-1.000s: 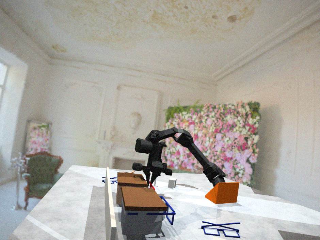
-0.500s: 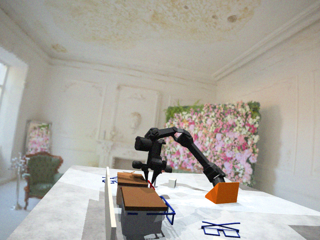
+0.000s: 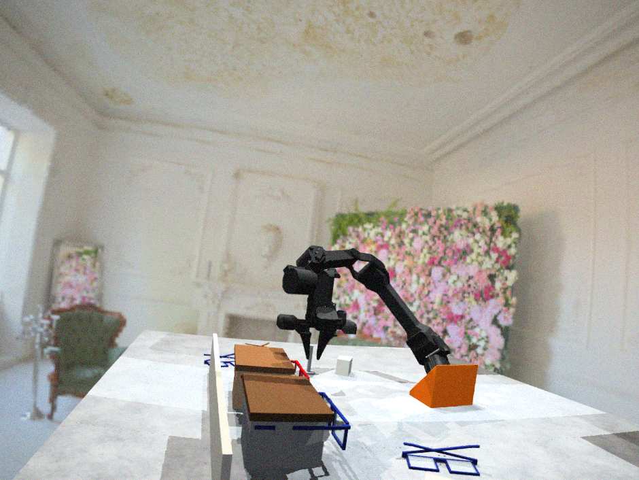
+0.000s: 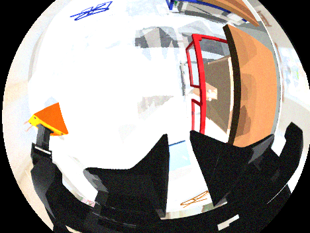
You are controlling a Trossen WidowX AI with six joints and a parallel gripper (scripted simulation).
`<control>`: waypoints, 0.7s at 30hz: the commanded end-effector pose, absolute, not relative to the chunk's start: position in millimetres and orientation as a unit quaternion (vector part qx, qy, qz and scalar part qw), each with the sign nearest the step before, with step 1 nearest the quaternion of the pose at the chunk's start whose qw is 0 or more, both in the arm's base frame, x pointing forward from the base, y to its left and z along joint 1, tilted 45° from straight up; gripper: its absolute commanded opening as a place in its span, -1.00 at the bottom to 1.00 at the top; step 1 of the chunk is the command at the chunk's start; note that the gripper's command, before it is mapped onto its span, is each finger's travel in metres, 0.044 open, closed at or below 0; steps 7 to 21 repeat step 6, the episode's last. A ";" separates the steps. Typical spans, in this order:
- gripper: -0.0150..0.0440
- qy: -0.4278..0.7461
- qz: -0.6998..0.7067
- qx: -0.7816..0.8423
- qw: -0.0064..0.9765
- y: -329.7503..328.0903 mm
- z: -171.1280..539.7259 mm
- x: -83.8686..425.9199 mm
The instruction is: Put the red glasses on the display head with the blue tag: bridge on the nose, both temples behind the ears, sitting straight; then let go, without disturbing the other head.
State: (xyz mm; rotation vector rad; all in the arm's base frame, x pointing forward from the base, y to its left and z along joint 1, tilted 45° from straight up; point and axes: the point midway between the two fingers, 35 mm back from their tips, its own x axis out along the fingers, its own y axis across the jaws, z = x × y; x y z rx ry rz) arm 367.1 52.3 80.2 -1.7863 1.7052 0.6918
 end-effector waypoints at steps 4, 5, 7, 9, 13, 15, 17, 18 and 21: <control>-0.13 0.637 0.256 -0.666 0.292 58.1 87.3 345.5; -0.13 0.637 0.256 -0.666 0.292 59.2 88.2 342.0; -0.13 0.637 0.256 -0.666 0.292 59.5 88.5 340.7; -0.13 0.637 0.256 -0.666 0.292 59.5 88.5 340.7; -0.13 0.637 0.256 -0.666 0.292 59.5 88.5 340.7; -0.13 0.637 0.256 -0.666 0.292 59.5 88.5 340.7; -0.13 0.637 0.256 -0.666 0.292 59.5 88.5 340.7; -0.13 0.637 0.256 -0.666 0.292 59.5 88.5 340.7; -0.13 0.637 0.256 -0.666 0.292 59.5 88.5 340.7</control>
